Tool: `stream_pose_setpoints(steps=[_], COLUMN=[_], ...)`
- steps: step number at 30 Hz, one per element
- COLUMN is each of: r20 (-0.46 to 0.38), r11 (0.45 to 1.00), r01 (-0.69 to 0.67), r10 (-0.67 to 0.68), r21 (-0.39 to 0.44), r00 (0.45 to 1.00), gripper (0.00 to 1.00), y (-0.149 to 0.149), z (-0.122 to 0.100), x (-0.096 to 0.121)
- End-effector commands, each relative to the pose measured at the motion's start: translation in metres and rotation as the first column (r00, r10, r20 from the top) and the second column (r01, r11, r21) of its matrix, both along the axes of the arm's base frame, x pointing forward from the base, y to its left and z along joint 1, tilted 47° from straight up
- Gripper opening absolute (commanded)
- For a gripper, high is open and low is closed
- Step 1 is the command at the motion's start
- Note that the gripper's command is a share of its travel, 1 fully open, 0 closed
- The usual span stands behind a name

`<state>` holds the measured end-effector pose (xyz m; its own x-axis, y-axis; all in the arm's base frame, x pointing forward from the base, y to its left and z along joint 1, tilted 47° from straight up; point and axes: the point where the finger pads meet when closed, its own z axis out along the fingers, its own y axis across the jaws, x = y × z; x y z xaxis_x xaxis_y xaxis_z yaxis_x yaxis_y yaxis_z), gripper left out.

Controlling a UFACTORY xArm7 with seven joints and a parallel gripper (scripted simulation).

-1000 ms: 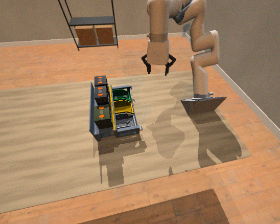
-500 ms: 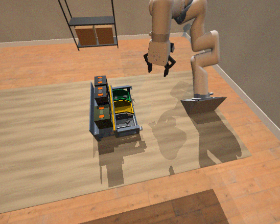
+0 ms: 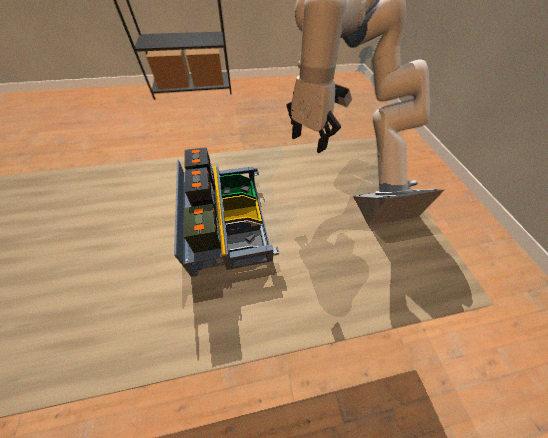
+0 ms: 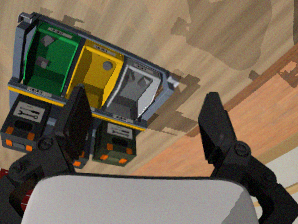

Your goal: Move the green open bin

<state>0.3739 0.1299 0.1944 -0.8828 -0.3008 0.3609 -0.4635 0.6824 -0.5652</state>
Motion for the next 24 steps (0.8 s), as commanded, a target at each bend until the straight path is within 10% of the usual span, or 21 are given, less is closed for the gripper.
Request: stream_pose_setpoints(steps=[1,7,19,24], r20=[0.004,0.191,0.191,0.375], r11=[1.000,0.984,0.984,0.936], r01=[-0.002,0.174,0.174,0.350], r10=[0.002,-0.164,-0.164,-0.308], r21=[0.002,-0.040,-0.040,-0.047], r00=[1.000,0.968,0.968,0.874], gripper=[1.00,1.00,1.00,1.00], y=[0.0017,0.0017,0.0017,0.0017], z=[0.0008,0.0007,0.0007,0.0007], x=[0.0004,0.0003,0.0003,0.0002])
